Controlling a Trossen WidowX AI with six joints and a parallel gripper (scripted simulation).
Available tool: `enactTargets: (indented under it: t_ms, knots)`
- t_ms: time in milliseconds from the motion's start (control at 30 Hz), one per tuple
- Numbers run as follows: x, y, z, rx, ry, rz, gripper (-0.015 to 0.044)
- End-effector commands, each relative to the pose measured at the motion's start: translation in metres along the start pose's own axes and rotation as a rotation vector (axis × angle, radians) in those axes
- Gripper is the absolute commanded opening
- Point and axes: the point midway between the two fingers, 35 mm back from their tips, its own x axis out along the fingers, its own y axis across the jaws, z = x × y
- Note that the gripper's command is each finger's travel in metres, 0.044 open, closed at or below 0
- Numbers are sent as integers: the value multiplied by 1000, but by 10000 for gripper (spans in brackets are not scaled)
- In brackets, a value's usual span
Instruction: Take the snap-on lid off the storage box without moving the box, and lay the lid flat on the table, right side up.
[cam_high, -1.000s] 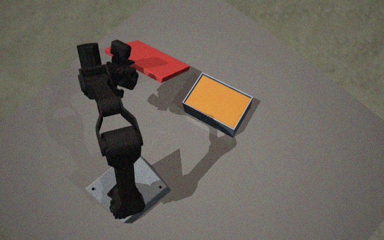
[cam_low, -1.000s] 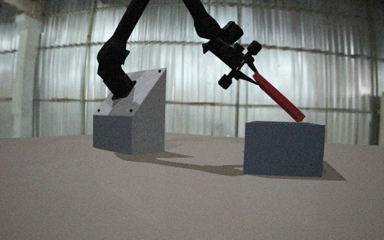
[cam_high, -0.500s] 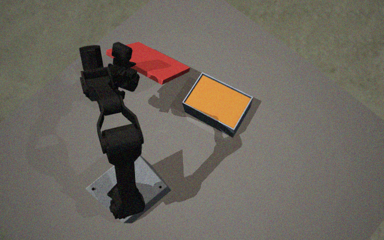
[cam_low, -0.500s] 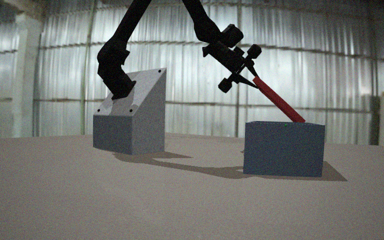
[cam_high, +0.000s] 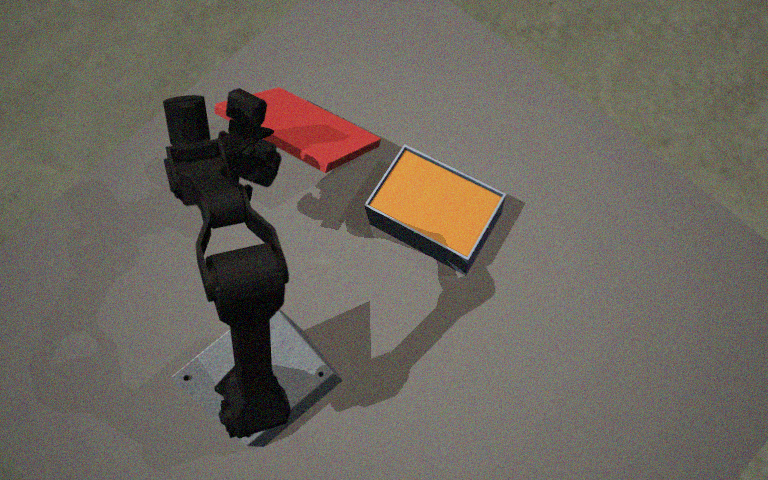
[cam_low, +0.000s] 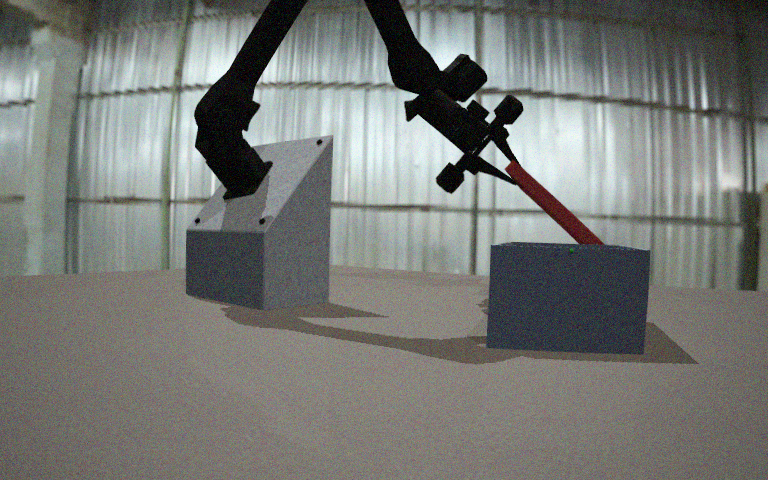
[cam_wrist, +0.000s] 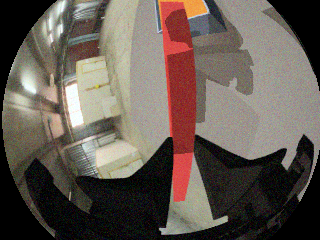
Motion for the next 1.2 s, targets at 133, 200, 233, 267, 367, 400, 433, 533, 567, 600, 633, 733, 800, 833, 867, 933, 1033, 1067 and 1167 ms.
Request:
enactTargets:
  t_ms: [133, 200, 233, 267, 367, 400, 433, 533, 567, 600, 633, 733, 800, 833, 867, 933, 1033, 1067, 1167]
  knots:
    - [4, -4, 1, -3, -3, 5, 0]
    - [5, -5, 1, -3, -4, 5, 0]
    - [6, -6, 1, -3, -4, 5, 0]
    - [6, -6, 1, -3, -4, 5, 0]
    - [8, -8, 1, -3, -4, 5, 0]
    - [8, -9, 1, -3, -4, 5, 0]
    - [9, -9, 1, -3, -4, 5, 0]
    - [10, -11, 1, -3, -4, 5, 0]
    - [11, -12, 1, -3, -4, 5, 0]
    - [11, -12, 1, -3, -4, 5, 0]
    - [12, -13, 1, -3, -4, 5, 0]
    - [13, -15, 1, -3, -4, 5, 0]
    - [14, -16, 1, -3, -4, 5, 0]
    - [15, -17, 1, -3, -4, 5, 0]
    - [15, -17, 1, -3, -4, 5, 0]
    - [17, -19, 1, -3, -4, 5, 0]
    - [18, -21, 1, -3, -4, 5, 0]
    - [19, -21, 1, -3, -4, 5, 0]
    - [20, -23, 1, -3, -4, 5, 0]
